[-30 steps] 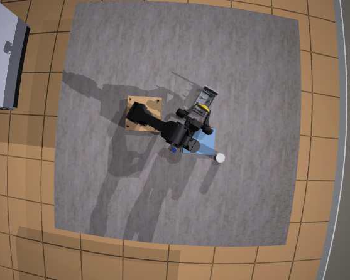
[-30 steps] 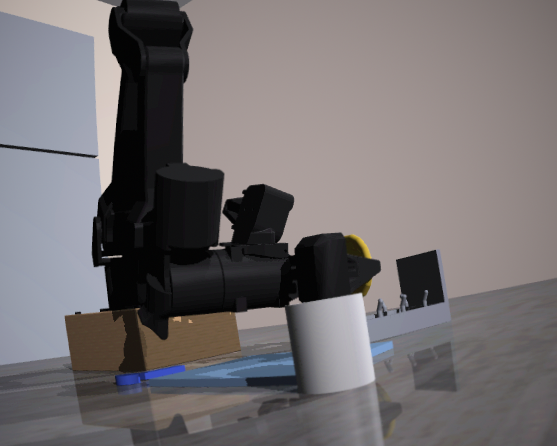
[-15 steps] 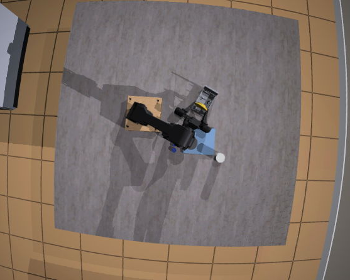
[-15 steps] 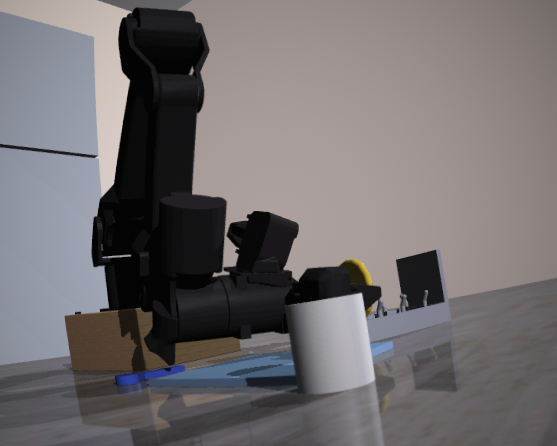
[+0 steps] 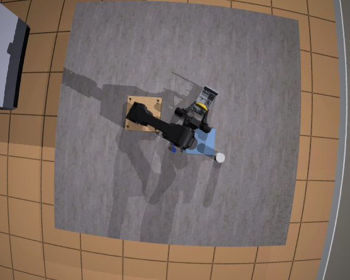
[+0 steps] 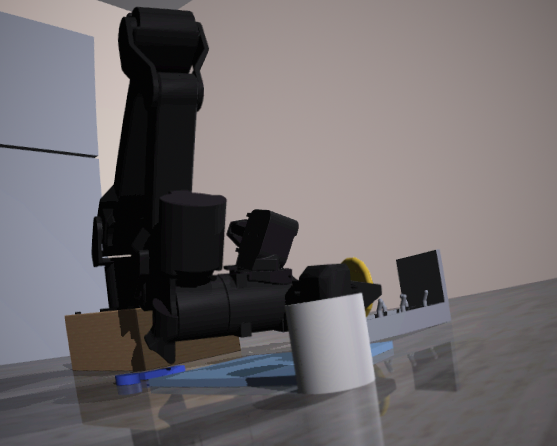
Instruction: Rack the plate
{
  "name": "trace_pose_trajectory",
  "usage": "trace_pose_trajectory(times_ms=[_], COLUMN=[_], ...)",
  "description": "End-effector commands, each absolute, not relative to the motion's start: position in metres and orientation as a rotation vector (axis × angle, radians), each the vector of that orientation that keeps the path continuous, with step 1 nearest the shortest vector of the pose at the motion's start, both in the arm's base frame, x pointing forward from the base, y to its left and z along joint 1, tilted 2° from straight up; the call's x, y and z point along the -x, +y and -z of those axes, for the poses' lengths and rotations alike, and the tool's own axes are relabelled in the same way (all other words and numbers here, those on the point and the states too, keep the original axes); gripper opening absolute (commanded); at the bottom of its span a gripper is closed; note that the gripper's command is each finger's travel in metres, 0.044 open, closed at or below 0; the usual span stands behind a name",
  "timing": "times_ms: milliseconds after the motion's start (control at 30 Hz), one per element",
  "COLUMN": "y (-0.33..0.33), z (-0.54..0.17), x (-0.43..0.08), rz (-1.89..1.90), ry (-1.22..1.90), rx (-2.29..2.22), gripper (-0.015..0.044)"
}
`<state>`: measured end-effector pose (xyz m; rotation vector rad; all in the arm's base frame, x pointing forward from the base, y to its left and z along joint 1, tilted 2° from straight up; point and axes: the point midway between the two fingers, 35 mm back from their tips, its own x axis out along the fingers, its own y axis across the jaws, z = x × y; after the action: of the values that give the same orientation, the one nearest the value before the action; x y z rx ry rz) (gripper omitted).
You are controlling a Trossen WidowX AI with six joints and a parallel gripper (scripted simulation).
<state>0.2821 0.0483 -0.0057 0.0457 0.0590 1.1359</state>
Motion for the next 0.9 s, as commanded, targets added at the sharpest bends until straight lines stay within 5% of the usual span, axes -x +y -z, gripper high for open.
trace_pose_trajectory(times_ms=[0,333,867], y=[0.048,0.048,0.046], z=[0.006,0.006,-0.059], x=[-0.282,-0.282,-0.286], rz=[-1.136,-1.136,-1.133], ry=[0.059,0.059,0.042], rx=[-0.046,-0.046,-0.046], gripper=[0.0131,0.0394,0.04])
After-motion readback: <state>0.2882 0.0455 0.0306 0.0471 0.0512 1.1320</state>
